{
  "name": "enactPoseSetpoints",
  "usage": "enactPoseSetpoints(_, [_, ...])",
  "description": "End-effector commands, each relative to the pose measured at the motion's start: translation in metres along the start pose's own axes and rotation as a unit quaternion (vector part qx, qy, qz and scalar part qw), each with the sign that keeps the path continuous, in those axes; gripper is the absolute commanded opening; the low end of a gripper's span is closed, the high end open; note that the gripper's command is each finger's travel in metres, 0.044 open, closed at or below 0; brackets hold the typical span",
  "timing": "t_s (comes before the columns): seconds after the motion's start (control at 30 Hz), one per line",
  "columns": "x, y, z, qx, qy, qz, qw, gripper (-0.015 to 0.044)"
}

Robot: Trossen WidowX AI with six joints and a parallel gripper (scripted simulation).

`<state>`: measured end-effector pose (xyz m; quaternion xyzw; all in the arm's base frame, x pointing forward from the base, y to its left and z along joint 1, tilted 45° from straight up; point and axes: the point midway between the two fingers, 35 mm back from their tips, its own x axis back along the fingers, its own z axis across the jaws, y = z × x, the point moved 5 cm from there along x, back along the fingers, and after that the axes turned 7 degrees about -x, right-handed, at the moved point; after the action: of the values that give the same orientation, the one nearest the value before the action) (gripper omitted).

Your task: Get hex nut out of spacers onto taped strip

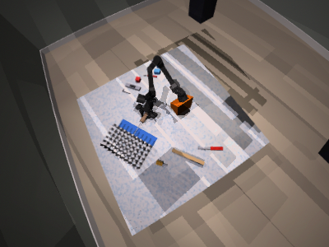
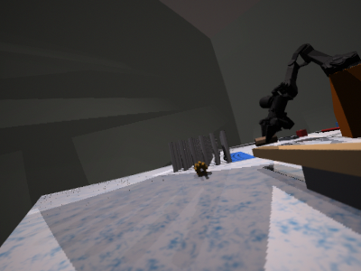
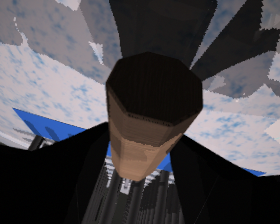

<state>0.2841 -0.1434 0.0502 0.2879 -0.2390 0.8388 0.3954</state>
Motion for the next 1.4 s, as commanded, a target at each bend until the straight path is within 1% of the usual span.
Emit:
enactPoseSetpoints(0.0, [-0.002, -0.004, 0.000, 0.000, 0.000, 0.002, 1.000, 0.0000])
enactPoseSetpoints(1.37, [-0.017, -0.026, -0.003, -0.001, 0.000, 0.002, 1.000, 0.0000])
